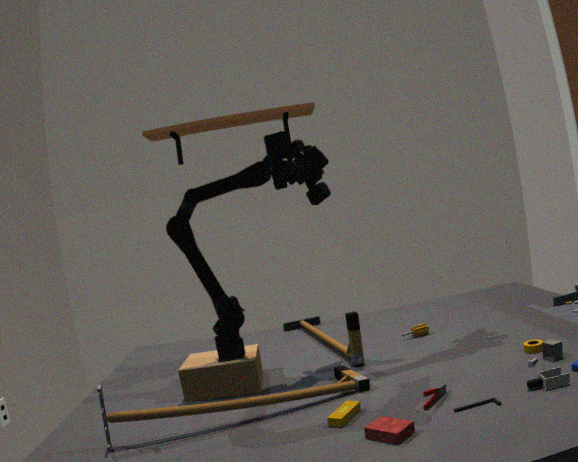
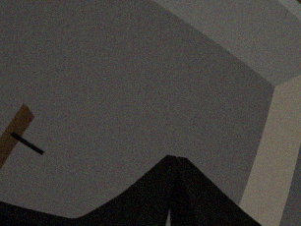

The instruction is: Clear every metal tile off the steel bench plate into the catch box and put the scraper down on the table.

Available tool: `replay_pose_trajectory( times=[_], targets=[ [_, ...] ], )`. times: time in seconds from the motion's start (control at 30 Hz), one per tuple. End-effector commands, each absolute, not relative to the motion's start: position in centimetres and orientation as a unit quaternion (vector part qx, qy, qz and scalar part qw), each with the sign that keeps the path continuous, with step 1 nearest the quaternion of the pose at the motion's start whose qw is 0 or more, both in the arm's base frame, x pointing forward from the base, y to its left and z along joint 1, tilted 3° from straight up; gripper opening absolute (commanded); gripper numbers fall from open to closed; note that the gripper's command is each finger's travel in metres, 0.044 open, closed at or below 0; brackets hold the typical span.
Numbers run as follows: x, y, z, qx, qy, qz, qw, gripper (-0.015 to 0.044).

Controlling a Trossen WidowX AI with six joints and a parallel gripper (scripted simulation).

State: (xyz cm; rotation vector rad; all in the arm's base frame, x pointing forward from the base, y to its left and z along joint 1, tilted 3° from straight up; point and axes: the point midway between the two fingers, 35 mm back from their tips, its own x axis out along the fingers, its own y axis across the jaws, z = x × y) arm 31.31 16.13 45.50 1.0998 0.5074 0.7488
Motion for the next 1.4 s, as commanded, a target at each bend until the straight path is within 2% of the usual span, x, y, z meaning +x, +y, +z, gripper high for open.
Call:
replay_pose_trajectory(
  times=[0.0,0.7,1.37],
  targets=[
    [32.4,15.5,44.4,0.495,0.235,0.323,0.771,0.0000],
    [37.3,10.8,38.3,0.427,0.263,0.203,0.841,0.0000],
    [39.8,5.4,32.2,0.345,0.318,0.099,0.878,0.0000]
  ],
)
